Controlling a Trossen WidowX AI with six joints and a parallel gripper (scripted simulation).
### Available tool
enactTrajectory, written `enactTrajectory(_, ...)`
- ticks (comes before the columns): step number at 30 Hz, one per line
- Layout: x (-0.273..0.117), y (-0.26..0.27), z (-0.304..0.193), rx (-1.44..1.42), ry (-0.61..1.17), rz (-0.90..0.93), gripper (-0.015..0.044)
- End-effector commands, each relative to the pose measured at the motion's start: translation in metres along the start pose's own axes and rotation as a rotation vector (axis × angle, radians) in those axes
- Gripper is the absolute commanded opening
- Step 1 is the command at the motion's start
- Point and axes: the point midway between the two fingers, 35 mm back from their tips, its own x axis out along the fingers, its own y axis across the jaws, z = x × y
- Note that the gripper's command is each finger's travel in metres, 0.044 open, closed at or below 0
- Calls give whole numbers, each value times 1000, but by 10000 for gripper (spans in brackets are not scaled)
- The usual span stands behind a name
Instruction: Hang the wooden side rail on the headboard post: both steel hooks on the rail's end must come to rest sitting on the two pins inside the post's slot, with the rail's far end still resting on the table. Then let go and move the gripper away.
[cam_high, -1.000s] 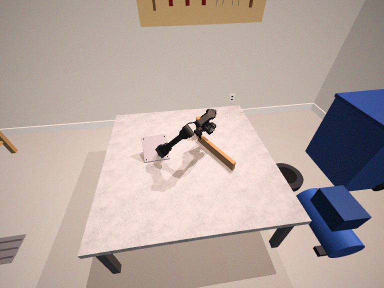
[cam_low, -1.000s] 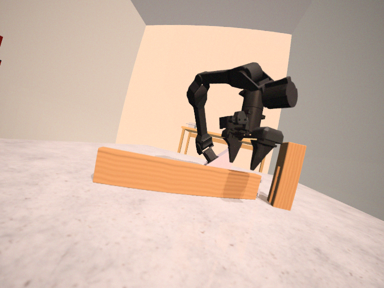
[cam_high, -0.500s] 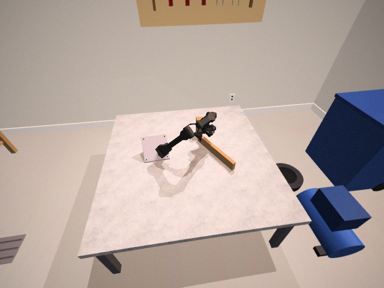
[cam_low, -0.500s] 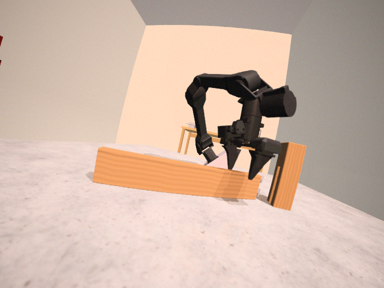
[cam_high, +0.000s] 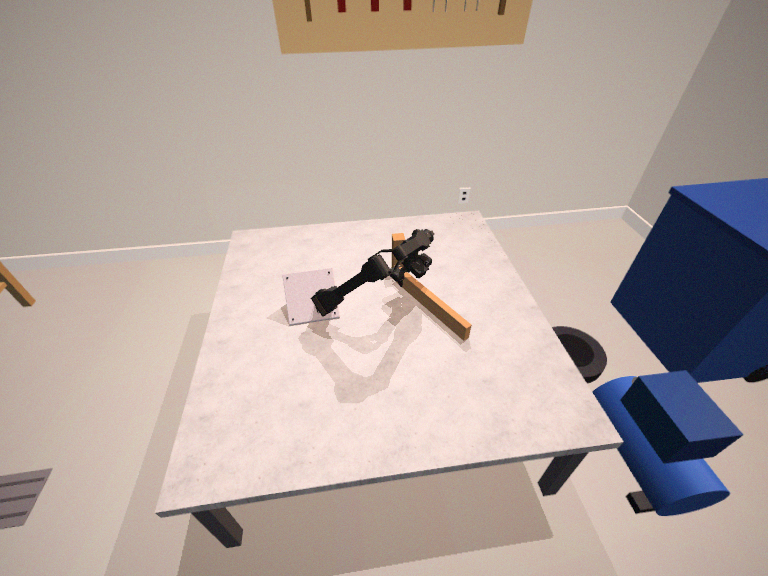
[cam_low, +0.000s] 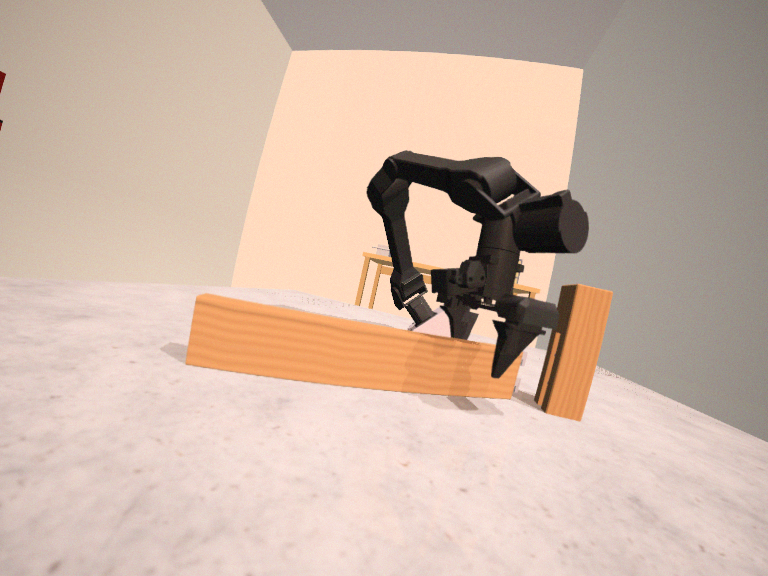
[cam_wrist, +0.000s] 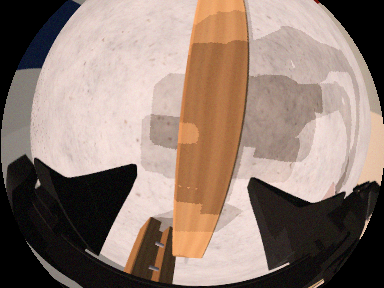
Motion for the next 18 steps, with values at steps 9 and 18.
enactTrajectory(9, 21, -4, 1, -4, -5, -10, 440)
enactTrajectory(18, 21, -4, 1, -4, -5, -10, 309)
